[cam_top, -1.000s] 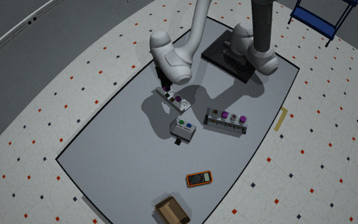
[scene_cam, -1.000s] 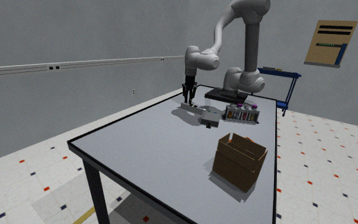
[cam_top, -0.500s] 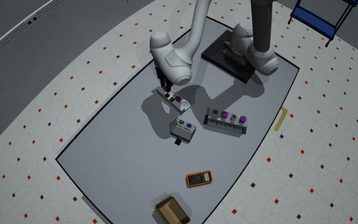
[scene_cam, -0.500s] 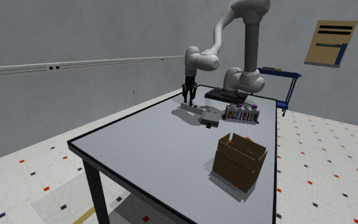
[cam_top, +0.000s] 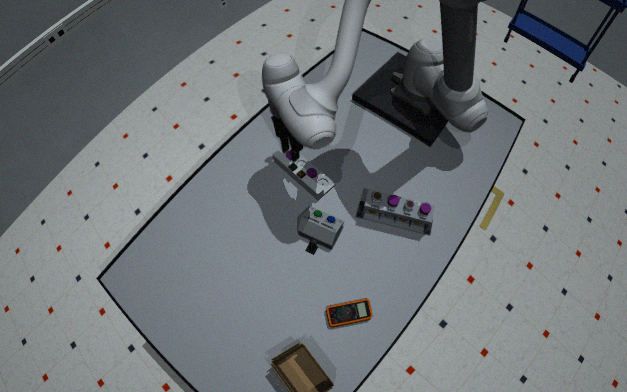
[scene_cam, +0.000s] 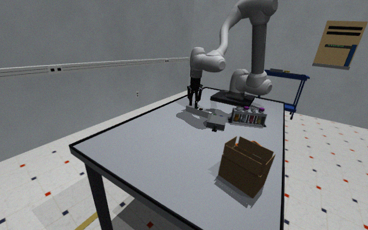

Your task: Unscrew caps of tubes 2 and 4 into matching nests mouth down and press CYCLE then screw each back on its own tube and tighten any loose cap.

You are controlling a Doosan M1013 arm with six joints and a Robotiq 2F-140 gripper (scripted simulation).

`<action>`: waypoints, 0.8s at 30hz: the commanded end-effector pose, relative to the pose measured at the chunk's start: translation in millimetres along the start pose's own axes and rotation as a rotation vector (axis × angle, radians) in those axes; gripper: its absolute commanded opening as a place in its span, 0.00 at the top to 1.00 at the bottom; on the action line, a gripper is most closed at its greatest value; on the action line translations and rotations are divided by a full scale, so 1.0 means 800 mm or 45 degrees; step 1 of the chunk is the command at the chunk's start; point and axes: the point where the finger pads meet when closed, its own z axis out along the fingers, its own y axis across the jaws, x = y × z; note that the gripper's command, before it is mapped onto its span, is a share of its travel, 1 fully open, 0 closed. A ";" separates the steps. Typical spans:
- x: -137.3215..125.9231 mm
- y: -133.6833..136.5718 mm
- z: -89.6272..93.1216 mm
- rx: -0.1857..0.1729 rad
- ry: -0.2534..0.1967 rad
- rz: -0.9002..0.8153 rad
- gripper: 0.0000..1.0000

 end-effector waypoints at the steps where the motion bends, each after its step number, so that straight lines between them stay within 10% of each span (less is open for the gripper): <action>1: -0.001 0.000 -0.021 0.000 -0.002 0.000 0.64; 24: -0.001 0.000 -0.146 0.000 -0.003 0.000 0.64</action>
